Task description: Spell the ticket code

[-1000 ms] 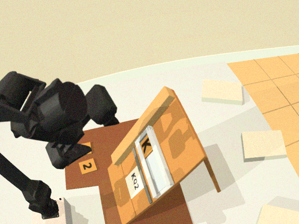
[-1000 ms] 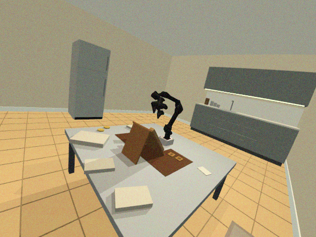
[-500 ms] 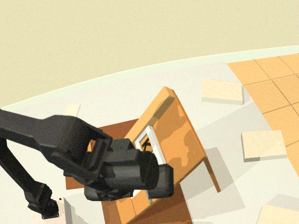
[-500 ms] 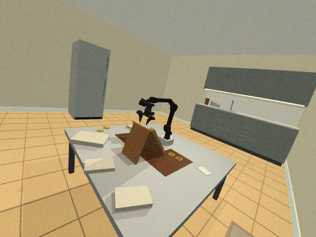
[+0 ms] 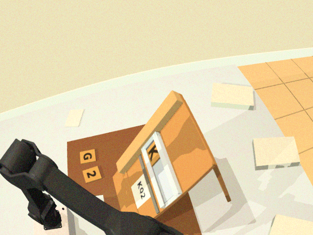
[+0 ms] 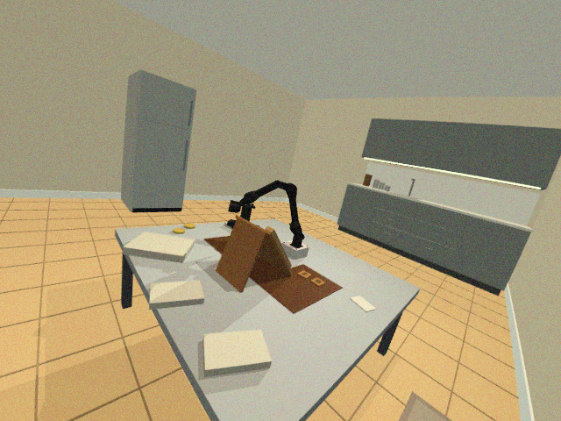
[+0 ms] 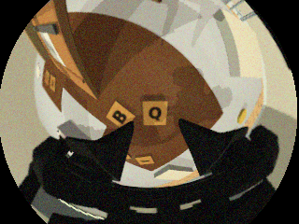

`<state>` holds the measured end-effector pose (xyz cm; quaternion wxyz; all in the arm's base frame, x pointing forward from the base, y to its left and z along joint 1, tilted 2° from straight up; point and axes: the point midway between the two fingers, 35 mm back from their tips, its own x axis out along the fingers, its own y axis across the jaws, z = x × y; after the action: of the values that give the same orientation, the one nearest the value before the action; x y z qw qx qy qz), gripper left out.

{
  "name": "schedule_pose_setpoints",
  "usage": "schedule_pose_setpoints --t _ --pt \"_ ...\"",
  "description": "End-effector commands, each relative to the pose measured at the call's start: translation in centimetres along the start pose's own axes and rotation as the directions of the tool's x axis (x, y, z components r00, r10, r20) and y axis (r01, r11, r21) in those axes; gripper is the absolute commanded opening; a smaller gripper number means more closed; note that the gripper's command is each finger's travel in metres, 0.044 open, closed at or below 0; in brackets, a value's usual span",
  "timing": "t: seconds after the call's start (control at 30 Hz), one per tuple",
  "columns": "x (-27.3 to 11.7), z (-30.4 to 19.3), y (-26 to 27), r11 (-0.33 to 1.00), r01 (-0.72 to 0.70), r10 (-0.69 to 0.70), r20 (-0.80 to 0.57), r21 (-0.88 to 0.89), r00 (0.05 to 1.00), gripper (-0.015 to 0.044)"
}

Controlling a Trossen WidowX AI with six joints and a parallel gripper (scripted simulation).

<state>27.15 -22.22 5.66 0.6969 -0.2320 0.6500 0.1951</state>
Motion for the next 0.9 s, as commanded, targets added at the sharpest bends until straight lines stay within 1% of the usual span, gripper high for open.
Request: schedule_pose_setpoints --t 0.0,0.2,0.4,0.87 --pt "1.0 -0.7 -0.1 0.999 -0.007 0.008 -0.026 0.039 1.000 0.0340" --pt "1.2 -0.7 -0.1 0.999 -0.007 0.008 -0.026 0.039 1.000 0.0340" --pt "4.2 -0.9 -0.2 0.999 -0.007 0.008 -0.026 0.039 1.000 0.0340" --pt "4.3 -1.0 -0.1 0.999 -0.007 0.008 -0.026 0.039 1.000 0.0340"
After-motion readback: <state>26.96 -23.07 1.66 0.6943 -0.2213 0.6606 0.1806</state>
